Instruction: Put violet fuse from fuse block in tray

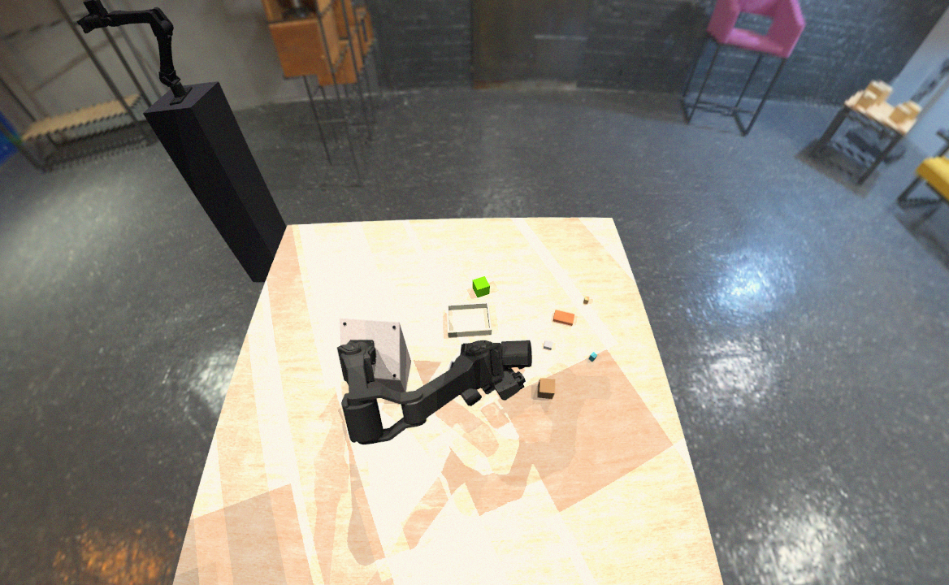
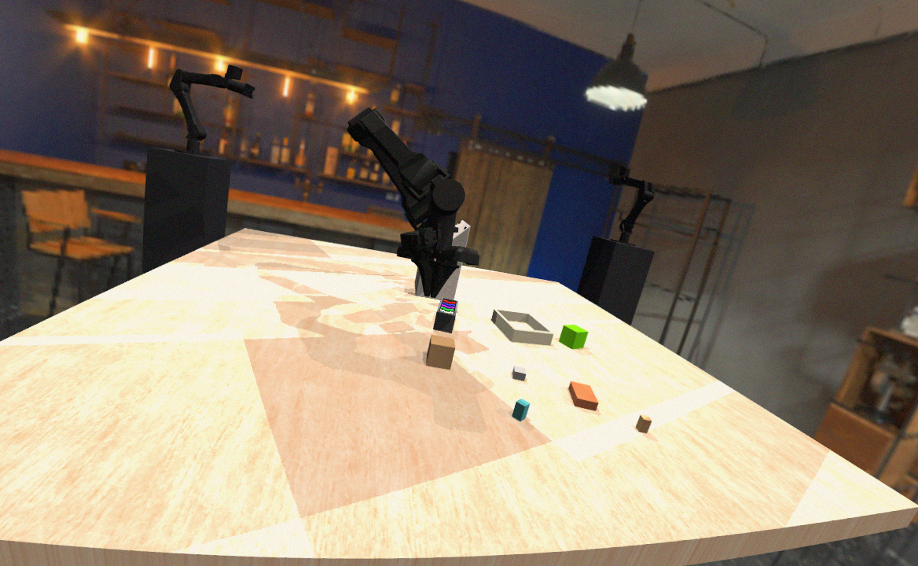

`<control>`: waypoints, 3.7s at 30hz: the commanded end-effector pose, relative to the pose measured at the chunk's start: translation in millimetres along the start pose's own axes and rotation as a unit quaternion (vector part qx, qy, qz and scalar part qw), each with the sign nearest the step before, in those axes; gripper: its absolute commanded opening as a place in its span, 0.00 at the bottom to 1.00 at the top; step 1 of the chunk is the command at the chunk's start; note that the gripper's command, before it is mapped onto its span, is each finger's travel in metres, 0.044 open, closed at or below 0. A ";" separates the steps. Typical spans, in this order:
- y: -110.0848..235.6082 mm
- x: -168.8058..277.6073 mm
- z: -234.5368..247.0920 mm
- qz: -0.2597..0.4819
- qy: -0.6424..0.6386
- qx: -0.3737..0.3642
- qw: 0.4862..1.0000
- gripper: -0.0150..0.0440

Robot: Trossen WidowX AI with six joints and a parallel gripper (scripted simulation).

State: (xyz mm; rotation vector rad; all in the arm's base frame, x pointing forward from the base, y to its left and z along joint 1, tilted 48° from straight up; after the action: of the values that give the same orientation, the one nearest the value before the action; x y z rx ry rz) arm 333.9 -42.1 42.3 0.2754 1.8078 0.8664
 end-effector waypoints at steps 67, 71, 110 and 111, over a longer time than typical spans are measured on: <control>-16.5 82.2 -33.8 -0.005 -0.388 0.126 0.913 0.38; -16.6 82.2 -33.8 -0.005 -0.388 0.126 0.913 0.38; -25.6 83.2 -35.2 -0.003 -0.391 0.125 0.912 0.27; -25.6 83.2 -35.2 -0.003 -0.391 0.125 0.912 0.25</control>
State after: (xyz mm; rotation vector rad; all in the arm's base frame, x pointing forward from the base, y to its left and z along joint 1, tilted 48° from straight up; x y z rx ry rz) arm 273.9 -28.7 -28.6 0.6755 1.1491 0.4106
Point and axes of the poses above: the point midway between the two fingers, 35 mm back from their tips, its own y axis back along the fingers, its own z axis across the jaws, x = y × z, the point moved 5 cm from there along y, back along the fingers, and after that the axes turned 8 degrees about -y, right-handed, at the moved point
